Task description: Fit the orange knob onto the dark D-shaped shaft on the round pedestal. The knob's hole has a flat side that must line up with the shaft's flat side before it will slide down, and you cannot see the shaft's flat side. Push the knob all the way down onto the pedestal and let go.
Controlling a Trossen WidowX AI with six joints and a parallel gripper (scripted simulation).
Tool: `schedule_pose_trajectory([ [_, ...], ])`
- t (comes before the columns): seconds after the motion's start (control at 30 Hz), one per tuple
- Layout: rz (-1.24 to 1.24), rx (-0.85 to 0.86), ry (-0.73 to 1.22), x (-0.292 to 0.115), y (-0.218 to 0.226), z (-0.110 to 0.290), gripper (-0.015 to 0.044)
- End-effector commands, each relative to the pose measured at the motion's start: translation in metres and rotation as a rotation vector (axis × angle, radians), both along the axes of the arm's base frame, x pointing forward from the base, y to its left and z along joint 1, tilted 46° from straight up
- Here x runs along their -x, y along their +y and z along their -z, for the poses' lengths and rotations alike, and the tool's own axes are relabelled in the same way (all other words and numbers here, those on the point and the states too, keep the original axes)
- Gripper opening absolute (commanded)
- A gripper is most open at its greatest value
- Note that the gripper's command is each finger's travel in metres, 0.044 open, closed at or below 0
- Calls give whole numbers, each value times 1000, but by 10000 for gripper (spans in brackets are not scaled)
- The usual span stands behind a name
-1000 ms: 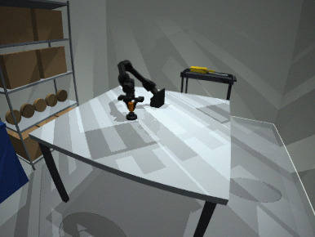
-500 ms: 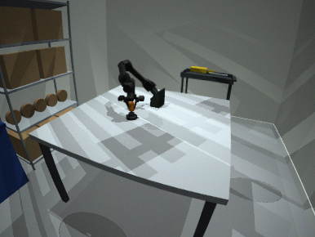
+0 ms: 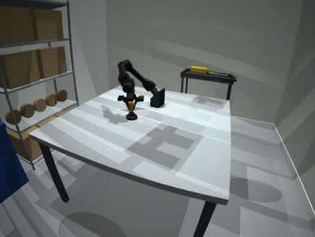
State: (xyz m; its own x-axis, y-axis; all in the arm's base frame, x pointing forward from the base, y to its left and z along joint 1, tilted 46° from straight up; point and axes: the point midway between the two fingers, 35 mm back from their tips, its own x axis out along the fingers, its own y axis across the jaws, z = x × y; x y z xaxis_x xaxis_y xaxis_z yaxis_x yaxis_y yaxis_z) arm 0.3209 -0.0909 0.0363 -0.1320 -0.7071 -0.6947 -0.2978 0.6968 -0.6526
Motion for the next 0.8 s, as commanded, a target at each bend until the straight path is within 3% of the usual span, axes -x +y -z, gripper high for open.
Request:
schedule_pose_trajectory([
  [0.0,-4,0,3,0,0,-1,0],
  [0.77,-4,0,3,1,-1,2,0],
])
